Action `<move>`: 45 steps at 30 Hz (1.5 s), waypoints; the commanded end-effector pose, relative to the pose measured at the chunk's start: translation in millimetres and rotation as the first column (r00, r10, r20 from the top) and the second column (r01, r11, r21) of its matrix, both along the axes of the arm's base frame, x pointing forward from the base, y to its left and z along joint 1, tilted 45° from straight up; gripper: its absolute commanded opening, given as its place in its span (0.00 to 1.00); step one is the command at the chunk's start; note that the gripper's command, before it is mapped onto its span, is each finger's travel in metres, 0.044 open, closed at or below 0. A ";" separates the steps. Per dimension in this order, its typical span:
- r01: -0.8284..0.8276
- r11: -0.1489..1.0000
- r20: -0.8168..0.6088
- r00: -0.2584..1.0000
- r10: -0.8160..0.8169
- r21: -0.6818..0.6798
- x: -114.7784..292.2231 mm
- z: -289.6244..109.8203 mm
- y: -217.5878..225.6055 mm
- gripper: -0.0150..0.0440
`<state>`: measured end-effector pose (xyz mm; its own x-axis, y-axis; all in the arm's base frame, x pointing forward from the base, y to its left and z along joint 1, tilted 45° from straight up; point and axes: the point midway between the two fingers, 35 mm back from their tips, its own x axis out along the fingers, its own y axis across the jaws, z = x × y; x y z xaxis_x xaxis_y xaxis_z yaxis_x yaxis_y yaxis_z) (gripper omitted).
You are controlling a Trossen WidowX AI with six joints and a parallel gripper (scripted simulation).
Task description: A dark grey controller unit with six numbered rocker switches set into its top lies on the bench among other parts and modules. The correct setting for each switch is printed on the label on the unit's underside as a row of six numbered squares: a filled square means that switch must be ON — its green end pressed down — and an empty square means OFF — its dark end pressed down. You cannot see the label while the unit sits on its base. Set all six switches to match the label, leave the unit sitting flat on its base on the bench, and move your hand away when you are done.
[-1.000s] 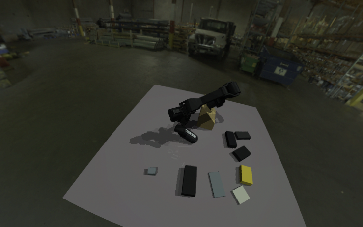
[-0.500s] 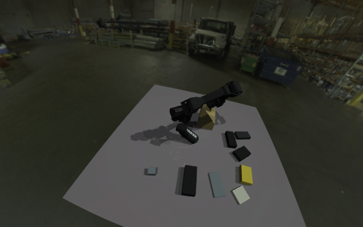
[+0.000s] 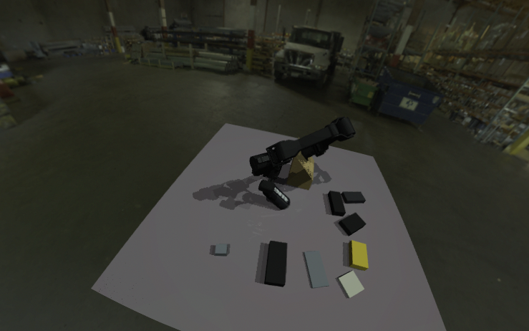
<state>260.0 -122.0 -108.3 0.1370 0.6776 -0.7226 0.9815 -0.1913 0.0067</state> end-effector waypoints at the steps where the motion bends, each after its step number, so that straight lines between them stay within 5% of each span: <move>1: 0.001 1.000 -0.003 1.000 -0.001 0.007 -0.9 5.4 2.3 0.82; 45: 0.001 1.000 -0.003 1.000 -0.001 0.008 1.0 40.0 12.6 0.82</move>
